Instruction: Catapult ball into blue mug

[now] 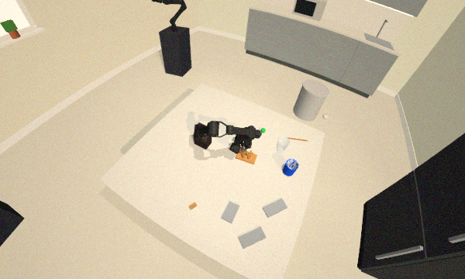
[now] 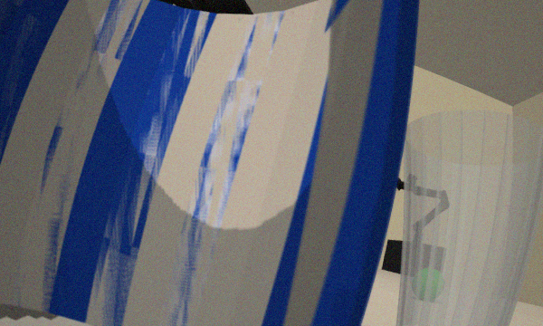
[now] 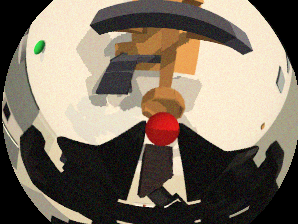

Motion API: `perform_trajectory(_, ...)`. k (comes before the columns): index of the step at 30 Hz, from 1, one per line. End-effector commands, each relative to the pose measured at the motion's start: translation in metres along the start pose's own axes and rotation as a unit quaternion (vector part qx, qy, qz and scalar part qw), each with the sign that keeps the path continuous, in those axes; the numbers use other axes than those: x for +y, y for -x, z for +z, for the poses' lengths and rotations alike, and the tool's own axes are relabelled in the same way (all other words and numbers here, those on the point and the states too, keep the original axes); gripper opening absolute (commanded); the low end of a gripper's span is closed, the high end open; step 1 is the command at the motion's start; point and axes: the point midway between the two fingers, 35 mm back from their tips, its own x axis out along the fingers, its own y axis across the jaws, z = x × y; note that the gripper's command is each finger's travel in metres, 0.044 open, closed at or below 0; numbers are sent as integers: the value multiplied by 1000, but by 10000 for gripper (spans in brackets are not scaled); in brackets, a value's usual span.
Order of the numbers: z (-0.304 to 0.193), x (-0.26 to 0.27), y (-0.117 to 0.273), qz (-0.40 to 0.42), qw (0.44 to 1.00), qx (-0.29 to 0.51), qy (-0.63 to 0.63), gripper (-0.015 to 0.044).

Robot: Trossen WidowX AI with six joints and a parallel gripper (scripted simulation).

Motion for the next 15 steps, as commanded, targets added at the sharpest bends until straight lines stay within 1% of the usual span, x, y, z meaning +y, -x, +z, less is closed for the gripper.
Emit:
perform_trajectory(1,2,0,-6,-2,1000,1,2,0)
perform_trajectory(9,2,0,-4,0,1000,0,0,0)
perform_trajectory(15,2,0,-4,0,1000,0,0,157)
